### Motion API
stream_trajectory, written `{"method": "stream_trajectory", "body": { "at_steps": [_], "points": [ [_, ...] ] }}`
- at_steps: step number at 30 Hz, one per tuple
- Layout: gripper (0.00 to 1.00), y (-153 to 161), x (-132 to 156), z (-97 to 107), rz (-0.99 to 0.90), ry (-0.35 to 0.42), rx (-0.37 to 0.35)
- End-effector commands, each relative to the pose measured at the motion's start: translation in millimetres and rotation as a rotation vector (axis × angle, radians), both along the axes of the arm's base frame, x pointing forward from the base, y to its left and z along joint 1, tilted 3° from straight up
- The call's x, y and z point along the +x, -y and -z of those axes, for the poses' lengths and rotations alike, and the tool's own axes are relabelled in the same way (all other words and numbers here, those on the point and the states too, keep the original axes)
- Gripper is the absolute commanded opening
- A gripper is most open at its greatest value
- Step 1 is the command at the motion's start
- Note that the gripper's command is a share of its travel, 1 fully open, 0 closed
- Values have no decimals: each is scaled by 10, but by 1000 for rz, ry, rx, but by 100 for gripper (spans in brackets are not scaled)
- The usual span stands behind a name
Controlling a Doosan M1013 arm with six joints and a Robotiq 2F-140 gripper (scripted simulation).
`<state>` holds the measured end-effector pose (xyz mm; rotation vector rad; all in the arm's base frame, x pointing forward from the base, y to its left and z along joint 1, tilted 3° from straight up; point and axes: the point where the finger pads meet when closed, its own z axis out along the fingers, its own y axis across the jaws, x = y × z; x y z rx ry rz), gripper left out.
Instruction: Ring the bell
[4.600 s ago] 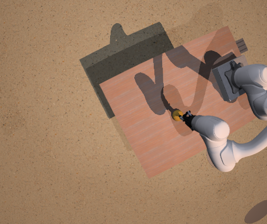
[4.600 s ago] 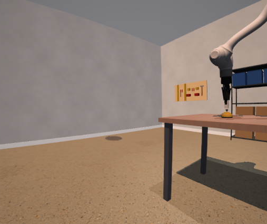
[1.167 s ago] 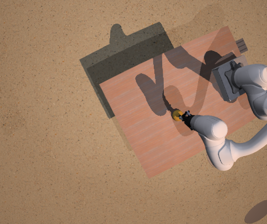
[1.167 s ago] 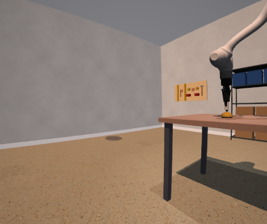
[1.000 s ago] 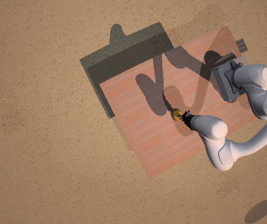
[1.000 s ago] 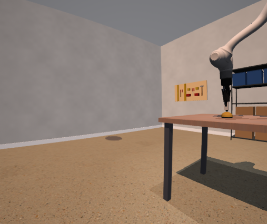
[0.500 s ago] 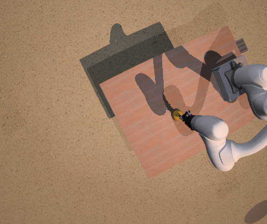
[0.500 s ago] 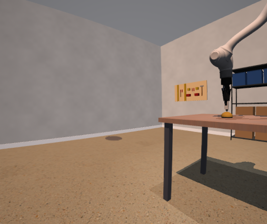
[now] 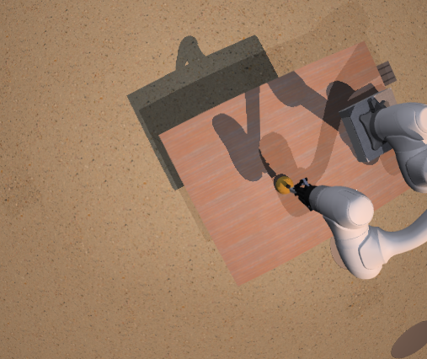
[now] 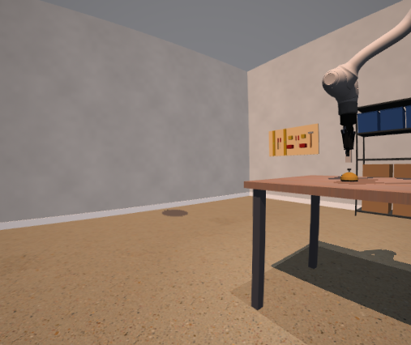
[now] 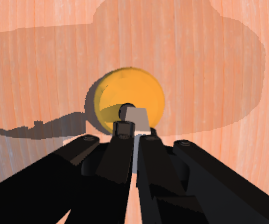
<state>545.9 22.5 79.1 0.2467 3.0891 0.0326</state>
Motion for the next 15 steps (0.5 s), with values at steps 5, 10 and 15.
{"method": "stream_trajectory", "body": {
  "at_steps": [5,10,15],
  "points": [
    [0,4,-10,-216,0,0,0],
    [0,4,-12,-271,0,0,0],
    [0,5,-14,-320,0,0,0]
  ]
}}
